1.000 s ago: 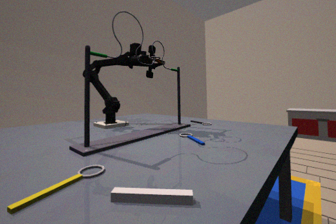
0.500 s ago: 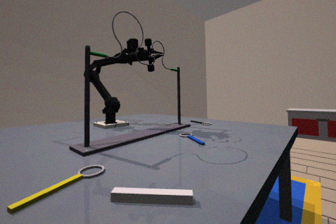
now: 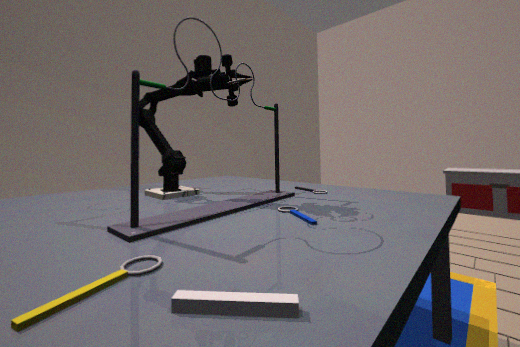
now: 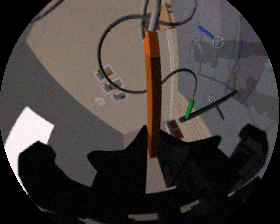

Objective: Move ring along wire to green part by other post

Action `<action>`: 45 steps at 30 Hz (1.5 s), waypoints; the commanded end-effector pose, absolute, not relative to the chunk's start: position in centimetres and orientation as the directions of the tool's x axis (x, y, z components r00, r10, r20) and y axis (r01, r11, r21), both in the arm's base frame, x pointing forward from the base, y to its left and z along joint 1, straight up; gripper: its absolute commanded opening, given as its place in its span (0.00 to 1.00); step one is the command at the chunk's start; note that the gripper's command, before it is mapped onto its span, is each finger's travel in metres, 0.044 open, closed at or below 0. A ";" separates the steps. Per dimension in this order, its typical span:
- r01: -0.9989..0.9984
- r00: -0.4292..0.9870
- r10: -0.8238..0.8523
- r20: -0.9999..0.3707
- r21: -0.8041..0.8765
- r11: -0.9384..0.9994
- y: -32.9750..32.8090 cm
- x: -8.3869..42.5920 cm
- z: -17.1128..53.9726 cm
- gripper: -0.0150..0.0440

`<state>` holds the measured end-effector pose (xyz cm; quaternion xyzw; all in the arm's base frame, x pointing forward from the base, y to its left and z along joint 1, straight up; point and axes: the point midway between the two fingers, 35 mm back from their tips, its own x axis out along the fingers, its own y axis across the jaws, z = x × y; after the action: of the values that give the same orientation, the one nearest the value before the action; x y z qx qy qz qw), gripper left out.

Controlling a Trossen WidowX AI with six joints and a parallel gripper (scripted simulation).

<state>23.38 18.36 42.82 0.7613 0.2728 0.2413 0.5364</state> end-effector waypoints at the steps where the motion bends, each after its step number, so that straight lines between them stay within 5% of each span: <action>1: 0.145 0.732 0.678 0.059 0.960 -0.240 18.4 23.4 42.9 0.00; 24: 0.051 0.743 0.651 -0.155 0.983 0.176 18.7 23.4 40.4 0.00; 45: -0.038 0.775 0.528 -0.348 0.807 0.589 17.8 23.6 37.5 0.00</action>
<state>23.46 17.89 37.79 0.4465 0.2914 0.1740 0.8279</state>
